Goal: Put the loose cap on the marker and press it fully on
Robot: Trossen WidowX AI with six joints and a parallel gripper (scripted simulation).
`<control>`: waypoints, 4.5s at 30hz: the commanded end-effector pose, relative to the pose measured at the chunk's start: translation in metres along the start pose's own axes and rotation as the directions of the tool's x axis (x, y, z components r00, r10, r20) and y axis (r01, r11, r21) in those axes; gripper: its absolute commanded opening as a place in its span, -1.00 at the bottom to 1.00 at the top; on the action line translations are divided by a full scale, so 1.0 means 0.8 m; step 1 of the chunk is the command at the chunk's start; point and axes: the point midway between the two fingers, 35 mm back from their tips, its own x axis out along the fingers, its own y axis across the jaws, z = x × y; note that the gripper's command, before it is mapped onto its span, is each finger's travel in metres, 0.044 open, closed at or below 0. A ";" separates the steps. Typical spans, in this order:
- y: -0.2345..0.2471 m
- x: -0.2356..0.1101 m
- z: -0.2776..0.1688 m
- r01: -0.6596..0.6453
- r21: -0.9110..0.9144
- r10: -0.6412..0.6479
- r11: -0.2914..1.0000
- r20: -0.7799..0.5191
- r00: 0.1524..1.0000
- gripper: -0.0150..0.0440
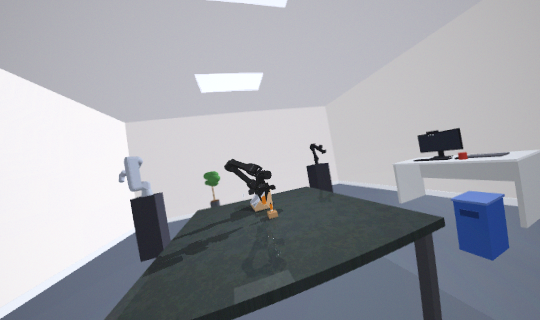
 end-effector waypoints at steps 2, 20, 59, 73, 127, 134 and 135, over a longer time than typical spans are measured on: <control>0.020 -0.009 0.005 -0.002 0.010 0.002 1.000 -0.002 1.000 -0.49; 0.054 -0.015 0.006 0.014 0.019 -0.013 1.000 -0.008 1.000 -0.49; 0.052 0.052 0.005 0.016 0.019 -0.016 1.000 -0.007 1.000 -0.49; 0.053 0.051 0.005 0.012 0.027 -0.011 1.000 -0.009 1.000 0.13; 0.057 -0.027 0.007 0.013 -0.036 -0.013 0.999 -0.008 1.000 -0.49; 0.057 -0.014 0.007 0.013 -0.036 -0.013 0.999 -0.008 1.000 -0.49; 0.057 -0.012 0.007 0.013 -0.036 -0.013 0.999 -0.008 1.000 -0.49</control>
